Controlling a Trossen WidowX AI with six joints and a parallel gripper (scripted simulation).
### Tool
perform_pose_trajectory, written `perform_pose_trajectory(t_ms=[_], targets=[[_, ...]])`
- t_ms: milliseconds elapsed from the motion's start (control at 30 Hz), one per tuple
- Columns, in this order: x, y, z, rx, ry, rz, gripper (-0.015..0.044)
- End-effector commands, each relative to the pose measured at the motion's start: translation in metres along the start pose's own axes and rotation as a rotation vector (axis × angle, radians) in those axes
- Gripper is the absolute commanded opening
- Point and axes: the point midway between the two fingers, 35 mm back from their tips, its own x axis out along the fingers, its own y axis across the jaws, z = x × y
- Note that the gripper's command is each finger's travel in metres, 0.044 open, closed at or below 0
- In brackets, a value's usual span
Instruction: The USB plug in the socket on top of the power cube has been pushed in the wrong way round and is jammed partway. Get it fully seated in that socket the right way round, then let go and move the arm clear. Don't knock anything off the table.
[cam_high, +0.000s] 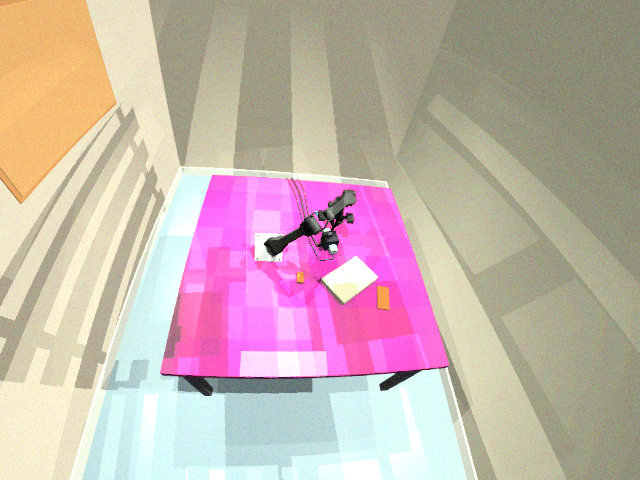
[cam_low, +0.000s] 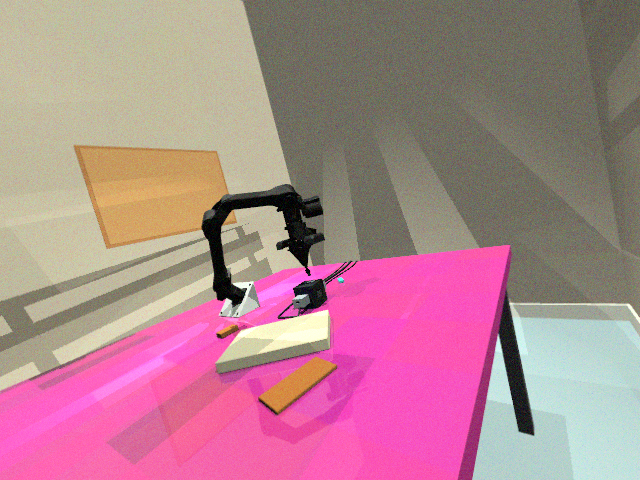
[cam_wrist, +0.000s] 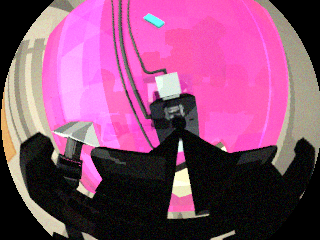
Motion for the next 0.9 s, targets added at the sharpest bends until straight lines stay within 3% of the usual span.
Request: perform_pose_trajectory(t_ms=[0,867], targets=[[0.0002,0.0002,-0.0002,0.094,0.0,0.001,0.0],[0.0002,0.0002,-0.0002,0.774,0.001,0.001,0.0]])
